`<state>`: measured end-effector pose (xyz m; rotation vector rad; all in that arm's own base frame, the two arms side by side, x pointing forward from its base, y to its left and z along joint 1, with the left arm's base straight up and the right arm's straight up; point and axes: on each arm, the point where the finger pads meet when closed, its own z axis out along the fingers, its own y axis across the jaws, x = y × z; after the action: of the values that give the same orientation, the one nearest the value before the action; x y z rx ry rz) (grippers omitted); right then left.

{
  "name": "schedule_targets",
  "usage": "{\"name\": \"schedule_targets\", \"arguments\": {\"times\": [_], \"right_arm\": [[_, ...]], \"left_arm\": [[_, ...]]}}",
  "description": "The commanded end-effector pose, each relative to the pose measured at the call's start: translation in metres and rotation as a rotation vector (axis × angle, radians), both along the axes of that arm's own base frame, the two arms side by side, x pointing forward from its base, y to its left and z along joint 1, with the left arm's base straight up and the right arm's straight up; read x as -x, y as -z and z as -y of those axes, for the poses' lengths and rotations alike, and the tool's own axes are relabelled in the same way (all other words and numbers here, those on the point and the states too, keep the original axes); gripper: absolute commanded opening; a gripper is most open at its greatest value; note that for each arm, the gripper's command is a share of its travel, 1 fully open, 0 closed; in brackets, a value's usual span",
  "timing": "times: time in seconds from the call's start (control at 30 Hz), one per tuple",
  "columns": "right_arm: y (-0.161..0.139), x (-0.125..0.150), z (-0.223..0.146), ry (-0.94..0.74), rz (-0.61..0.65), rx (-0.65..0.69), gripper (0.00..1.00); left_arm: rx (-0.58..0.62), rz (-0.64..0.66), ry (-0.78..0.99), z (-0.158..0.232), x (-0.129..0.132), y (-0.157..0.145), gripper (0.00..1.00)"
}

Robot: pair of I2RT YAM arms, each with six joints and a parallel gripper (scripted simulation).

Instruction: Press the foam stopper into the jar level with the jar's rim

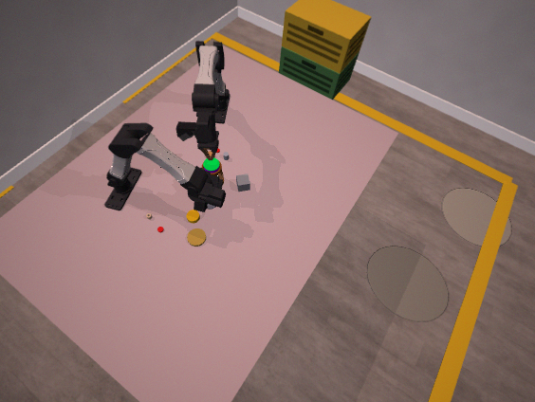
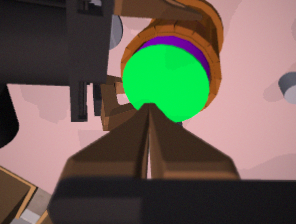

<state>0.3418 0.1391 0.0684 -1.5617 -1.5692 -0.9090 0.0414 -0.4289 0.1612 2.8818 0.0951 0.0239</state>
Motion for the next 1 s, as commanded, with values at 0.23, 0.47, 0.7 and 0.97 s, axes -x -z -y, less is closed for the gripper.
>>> {"name": "schedule_targets", "arguments": {"times": [0.23, 0.47, 0.7, 0.97], "right_arm": [[-0.023, -0.015, 0.001, -0.005, 0.12, -0.011, 0.64], [-0.023, -0.015, 0.001, -0.005, 0.12, -0.011, 0.64], [-0.023, -0.015, 0.001, -0.005, 0.12, -0.011, 0.64], [-0.023, -0.015, 0.001, -0.005, 0.12, -0.011, 0.64]], "left_arm": [[0.042, 0.012, 0.004, -0.002, -0.001, -0.023, 0.0], [0.01, 0.009, 0.006, -0.006, 0.0, -0.011, 0.0], [-0.007, 0.007, 0.007, -0.005, 0.001, 0.003, 0.0], [0.017, 0.008, 0.005, -0.004, 0.001, 0.008, 0.0]]}}
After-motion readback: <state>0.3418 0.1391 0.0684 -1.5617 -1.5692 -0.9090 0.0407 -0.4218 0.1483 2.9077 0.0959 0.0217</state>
